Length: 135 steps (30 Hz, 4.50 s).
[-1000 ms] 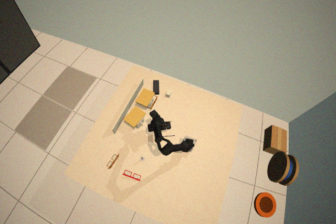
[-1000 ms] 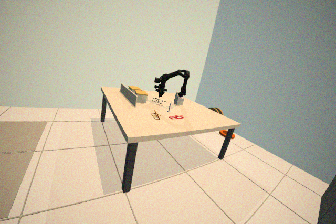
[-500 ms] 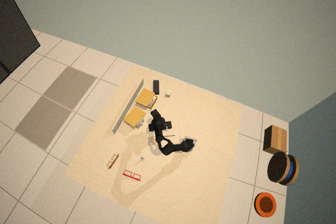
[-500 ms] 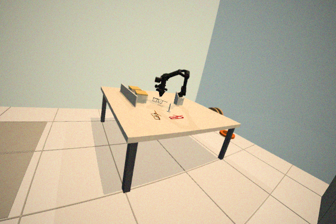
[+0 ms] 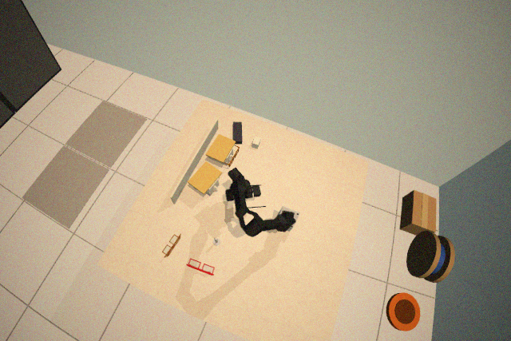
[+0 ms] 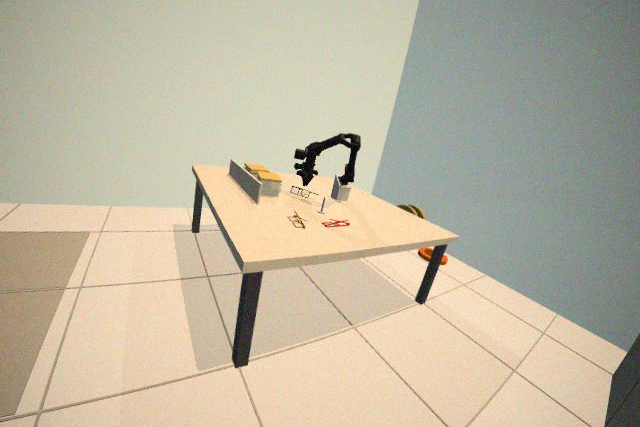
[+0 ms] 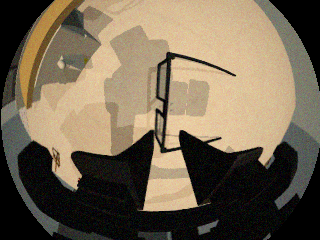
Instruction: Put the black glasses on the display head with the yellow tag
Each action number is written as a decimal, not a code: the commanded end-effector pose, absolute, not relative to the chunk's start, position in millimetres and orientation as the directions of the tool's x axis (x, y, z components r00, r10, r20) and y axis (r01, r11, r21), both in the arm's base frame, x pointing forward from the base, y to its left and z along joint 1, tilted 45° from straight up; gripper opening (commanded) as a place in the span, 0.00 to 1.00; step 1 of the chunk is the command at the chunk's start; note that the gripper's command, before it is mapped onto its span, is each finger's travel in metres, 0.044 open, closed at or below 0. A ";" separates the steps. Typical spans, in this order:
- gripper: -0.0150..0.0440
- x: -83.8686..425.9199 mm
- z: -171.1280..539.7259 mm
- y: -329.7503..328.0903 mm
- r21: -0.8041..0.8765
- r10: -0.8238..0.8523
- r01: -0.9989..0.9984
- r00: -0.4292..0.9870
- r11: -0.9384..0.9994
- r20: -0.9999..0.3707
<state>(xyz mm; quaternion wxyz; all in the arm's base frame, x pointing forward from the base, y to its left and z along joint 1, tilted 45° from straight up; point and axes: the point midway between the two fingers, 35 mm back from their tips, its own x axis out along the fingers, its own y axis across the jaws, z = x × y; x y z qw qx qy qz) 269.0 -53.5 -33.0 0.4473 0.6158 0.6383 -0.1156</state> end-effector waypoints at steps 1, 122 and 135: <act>0.49 269.2 -39.4 -47.1 0.398 0.688 0.893 0.154 0.210 -0.709; 0.25 212.4 -20.5 -171.6 0.710 0.651 -0.059 0.458 0.702 -0.605; 0.25 192.8 -27.3 -190.9 0.509 0.608 -0.343 0.550 0.789 -0.572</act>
